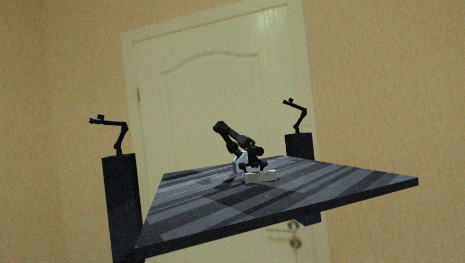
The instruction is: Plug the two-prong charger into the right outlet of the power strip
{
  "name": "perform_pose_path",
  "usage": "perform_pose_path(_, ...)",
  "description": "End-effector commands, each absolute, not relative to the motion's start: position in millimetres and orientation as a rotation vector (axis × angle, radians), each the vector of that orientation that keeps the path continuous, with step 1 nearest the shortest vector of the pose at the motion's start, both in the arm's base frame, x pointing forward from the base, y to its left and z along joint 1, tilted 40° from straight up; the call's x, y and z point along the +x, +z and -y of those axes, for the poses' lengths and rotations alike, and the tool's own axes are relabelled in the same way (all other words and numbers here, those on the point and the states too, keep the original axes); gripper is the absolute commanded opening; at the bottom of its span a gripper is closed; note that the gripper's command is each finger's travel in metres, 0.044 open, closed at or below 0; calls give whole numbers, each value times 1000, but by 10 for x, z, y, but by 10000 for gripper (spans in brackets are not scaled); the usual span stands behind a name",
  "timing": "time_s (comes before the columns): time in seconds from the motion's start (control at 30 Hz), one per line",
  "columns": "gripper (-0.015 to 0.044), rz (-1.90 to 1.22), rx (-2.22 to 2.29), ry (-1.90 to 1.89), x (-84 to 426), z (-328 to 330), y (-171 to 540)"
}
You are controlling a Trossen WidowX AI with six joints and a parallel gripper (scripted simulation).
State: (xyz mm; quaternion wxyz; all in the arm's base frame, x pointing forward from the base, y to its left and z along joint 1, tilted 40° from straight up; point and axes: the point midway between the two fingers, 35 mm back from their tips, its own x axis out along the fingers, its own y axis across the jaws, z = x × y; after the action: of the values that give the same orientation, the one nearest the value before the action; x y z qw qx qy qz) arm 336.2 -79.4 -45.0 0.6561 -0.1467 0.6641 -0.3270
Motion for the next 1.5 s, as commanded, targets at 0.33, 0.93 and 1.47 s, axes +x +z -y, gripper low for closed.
perform_pose_path(0.33, 440, -1487, -329, -746, 3275, 765, -442)
perform_pose_path(0.93, 440, -1486, -329, -746, 3089, 725, -487)
perform_pose_path(1.47, 440, -1485, -329, -746, 2917, 696, -524)
